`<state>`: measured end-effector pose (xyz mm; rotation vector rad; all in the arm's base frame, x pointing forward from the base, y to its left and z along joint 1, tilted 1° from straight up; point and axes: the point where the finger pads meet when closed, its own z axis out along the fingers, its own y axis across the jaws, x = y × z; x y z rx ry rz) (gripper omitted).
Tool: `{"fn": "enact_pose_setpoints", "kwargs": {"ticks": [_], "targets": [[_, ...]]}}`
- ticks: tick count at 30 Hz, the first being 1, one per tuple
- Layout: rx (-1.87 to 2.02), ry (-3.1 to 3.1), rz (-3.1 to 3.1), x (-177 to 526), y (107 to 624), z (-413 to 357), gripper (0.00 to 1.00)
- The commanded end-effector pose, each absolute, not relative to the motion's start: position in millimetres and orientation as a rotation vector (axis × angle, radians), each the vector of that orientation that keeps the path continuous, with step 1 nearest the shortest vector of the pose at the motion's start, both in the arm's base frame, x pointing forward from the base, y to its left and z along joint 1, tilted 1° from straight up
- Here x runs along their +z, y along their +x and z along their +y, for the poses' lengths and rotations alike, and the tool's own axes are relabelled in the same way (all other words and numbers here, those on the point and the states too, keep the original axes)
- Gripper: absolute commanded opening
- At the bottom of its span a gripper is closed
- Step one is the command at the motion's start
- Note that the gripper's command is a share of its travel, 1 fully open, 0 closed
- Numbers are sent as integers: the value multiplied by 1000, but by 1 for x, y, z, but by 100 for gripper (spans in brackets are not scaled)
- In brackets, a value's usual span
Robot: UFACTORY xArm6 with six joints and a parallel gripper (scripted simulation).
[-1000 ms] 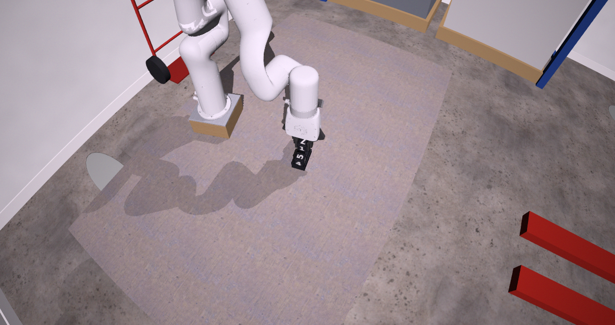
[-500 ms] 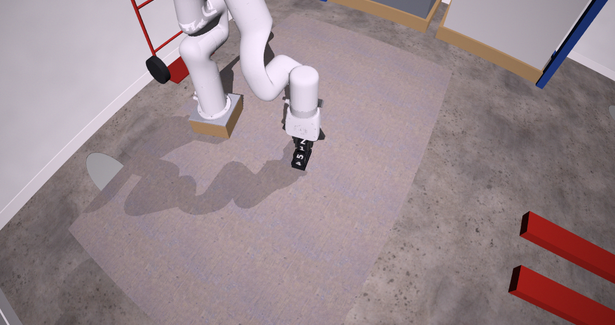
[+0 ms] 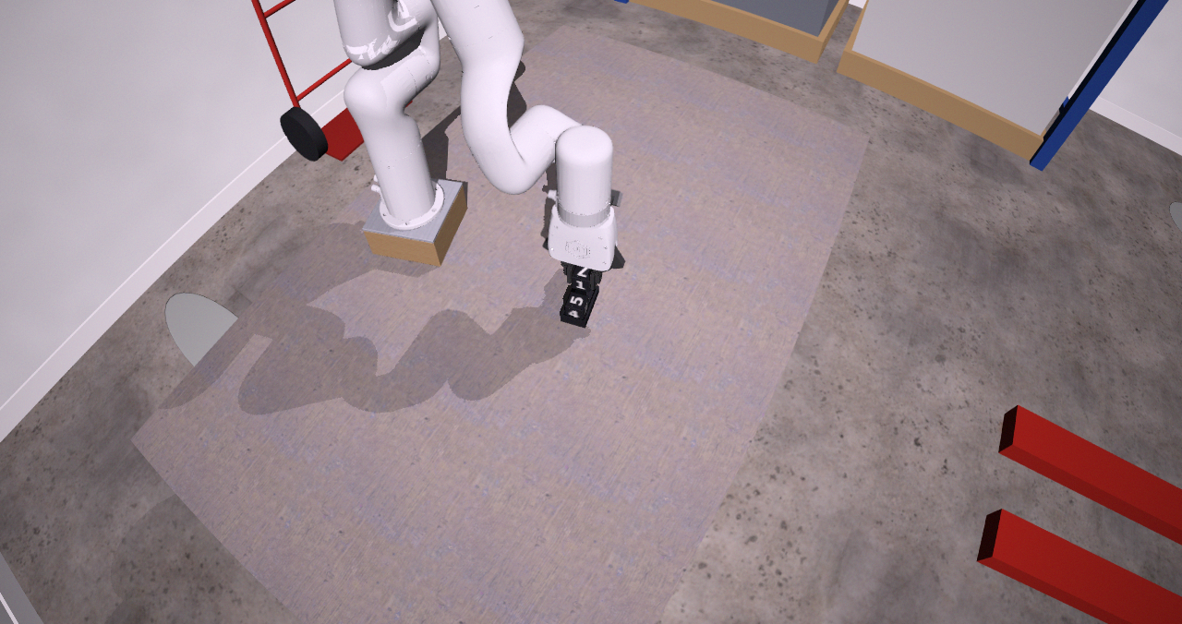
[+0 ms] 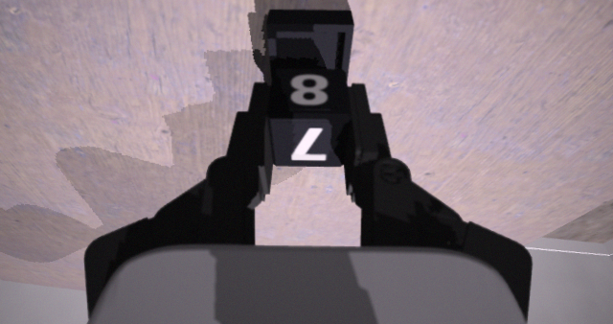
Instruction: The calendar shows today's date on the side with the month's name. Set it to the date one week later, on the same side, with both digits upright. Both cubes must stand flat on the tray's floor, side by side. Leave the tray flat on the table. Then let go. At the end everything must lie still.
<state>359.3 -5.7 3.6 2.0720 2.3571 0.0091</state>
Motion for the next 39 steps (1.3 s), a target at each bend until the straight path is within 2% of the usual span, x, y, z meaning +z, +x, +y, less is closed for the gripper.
{"fn": "enact_pose_setpoints", "kwargs": {"ticks": [1, 39], "targets": [[13, 2070, 2355, 4, 361, -6, 29], [13, 2070, 2355, -18, 361, -6, 29]]}}
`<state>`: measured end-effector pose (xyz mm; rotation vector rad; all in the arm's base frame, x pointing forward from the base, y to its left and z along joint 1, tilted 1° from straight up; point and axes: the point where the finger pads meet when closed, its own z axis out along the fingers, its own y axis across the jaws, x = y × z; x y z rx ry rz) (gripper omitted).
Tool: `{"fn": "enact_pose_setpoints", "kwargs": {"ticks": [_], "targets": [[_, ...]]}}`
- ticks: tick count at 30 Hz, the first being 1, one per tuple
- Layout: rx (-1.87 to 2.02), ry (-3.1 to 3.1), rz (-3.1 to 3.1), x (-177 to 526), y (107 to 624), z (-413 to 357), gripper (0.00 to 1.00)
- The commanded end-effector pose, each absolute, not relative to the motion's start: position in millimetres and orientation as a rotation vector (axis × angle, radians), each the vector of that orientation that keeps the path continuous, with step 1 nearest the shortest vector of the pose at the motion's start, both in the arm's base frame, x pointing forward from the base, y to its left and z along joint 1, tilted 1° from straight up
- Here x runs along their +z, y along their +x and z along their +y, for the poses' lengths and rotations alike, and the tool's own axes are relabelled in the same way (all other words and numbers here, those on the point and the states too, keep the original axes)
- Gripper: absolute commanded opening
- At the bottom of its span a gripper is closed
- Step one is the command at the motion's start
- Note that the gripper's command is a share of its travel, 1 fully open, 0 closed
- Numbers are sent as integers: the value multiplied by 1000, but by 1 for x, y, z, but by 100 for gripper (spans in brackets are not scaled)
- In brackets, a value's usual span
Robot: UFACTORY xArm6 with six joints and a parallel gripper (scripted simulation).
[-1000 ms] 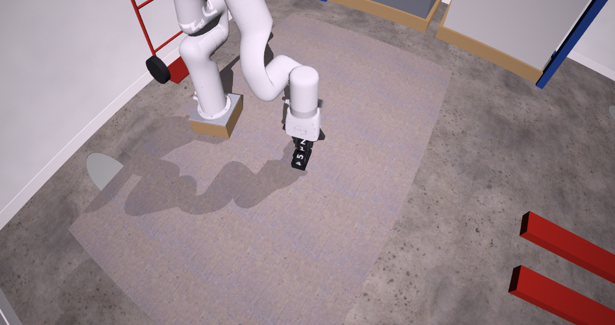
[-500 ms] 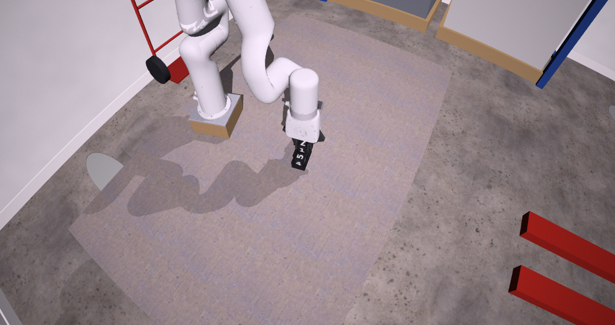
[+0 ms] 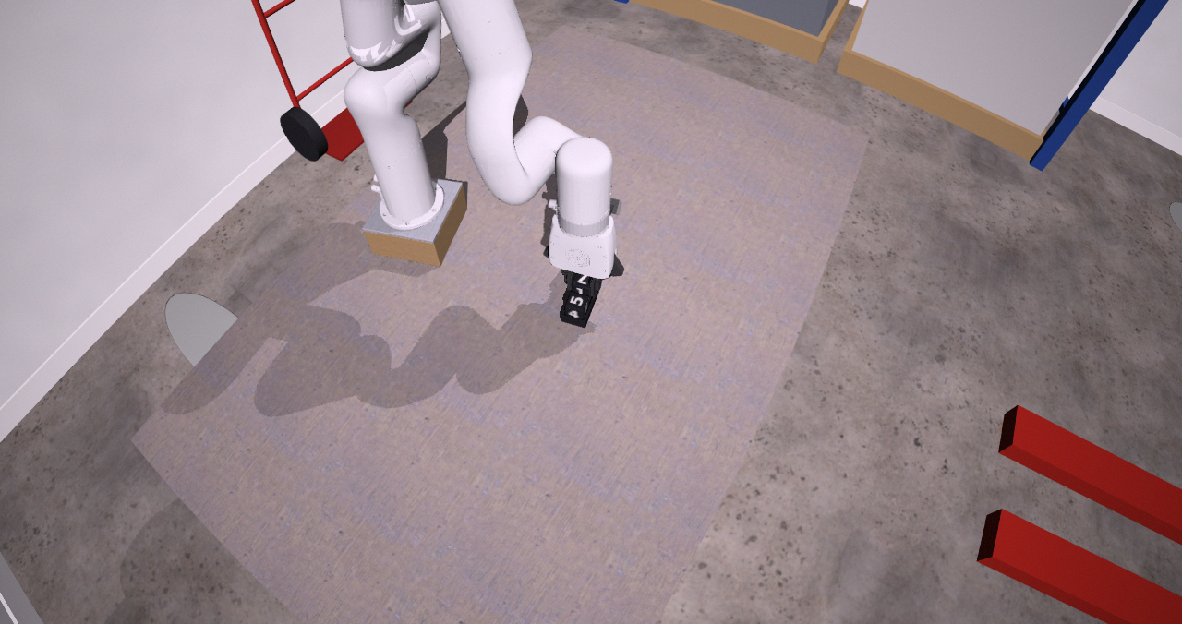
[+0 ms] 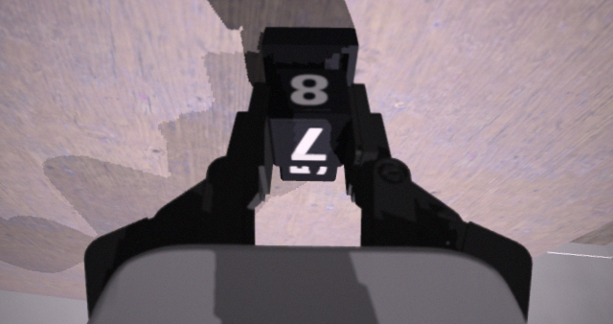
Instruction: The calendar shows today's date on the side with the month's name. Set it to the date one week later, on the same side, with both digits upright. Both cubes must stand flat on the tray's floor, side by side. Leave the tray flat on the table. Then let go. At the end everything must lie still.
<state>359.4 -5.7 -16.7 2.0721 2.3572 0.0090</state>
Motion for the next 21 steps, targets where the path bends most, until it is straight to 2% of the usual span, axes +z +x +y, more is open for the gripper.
{"fn": "enact_pose_setpoints", "kwargs": {"ticks": [1, 21], "targets": [[13, 2070, 2355, -19, 361, -6, 29], [13, 2070, 2355, -21, 361, -6, 29]]}}
